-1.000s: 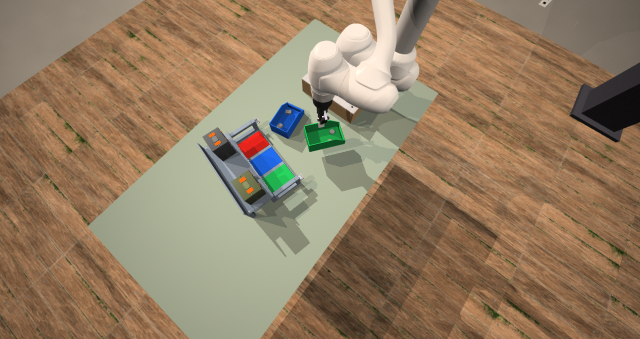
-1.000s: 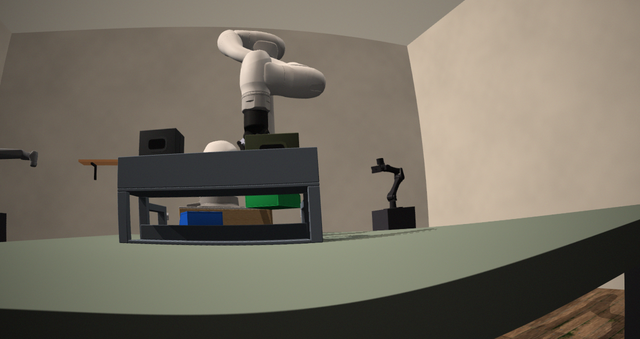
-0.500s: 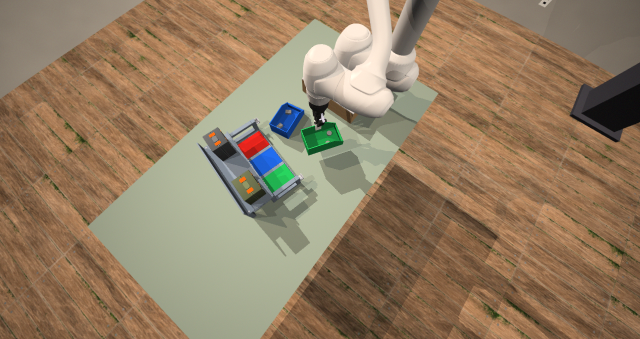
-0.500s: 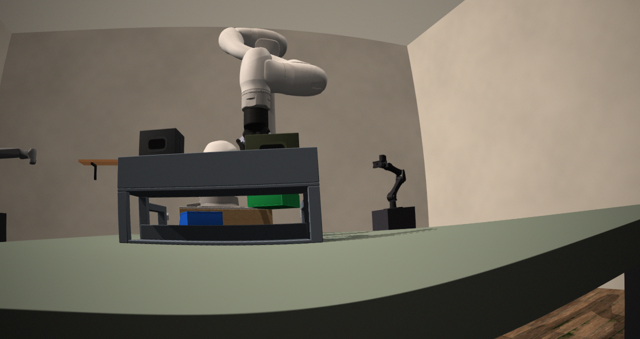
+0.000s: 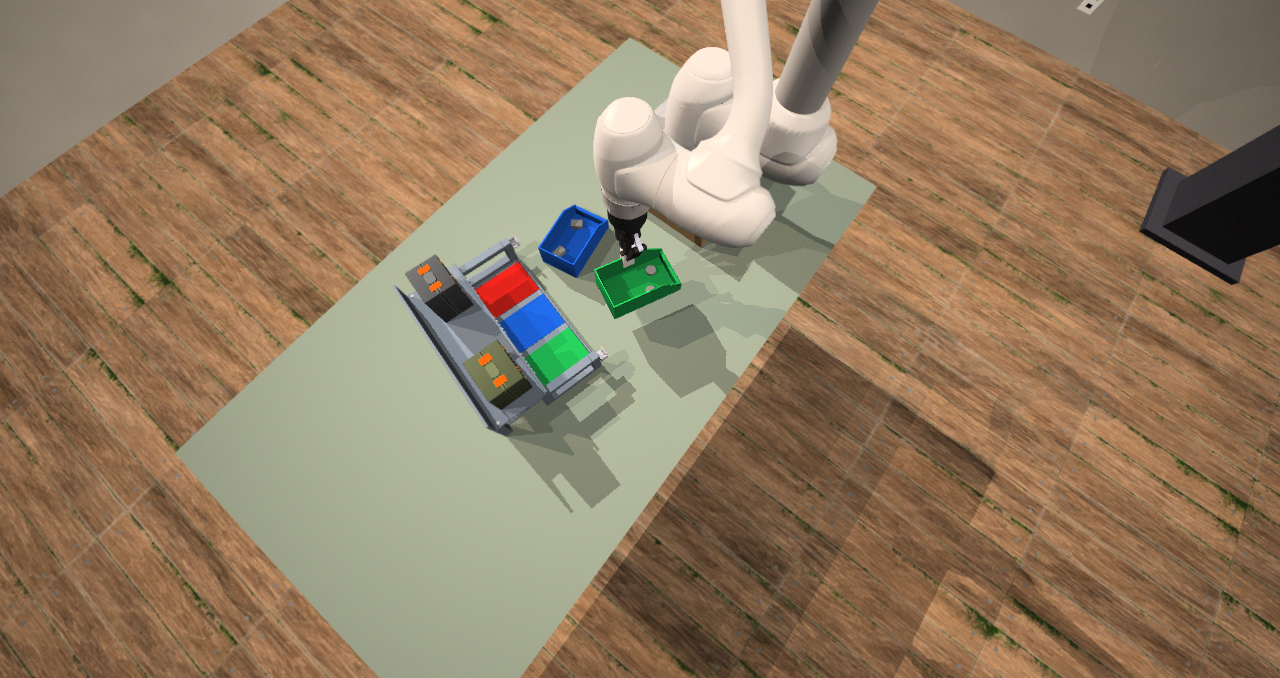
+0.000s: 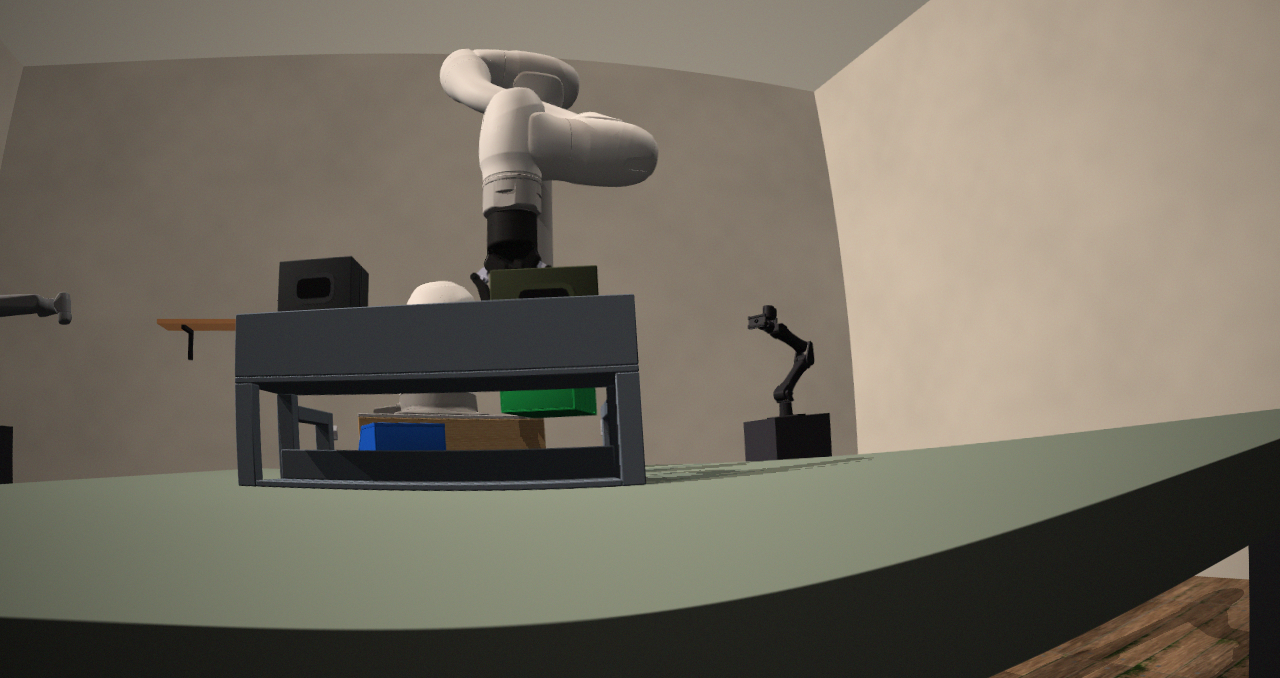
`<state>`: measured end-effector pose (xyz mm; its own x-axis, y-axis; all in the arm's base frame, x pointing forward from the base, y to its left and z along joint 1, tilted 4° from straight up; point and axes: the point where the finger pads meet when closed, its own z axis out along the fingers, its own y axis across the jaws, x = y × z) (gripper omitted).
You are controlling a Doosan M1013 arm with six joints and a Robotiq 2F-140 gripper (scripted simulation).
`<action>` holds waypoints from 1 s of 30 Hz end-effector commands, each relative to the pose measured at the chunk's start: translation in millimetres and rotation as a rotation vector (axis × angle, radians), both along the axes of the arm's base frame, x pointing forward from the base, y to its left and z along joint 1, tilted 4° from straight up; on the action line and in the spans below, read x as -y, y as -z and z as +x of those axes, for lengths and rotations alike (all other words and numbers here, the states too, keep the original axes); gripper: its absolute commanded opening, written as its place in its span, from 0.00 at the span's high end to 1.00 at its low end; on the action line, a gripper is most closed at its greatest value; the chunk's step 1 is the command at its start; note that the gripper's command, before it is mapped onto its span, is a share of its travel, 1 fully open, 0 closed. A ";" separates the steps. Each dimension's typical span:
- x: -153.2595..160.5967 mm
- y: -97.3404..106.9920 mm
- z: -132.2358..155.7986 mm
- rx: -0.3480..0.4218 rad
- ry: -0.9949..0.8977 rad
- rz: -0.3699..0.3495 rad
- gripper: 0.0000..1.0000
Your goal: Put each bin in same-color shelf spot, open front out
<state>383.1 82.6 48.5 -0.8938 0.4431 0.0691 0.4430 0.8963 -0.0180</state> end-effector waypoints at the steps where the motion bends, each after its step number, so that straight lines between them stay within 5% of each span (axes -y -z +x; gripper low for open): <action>1: 2.3 -1.1 14.2 0.009 -0.042 0.003 0.90; 30: 8.6 1.0 46.4 0.011 -0.186 0.013 0.90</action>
<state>421.2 75.4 46.0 -0.9560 0.2847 0.0712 0.2851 0.9585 -0.0052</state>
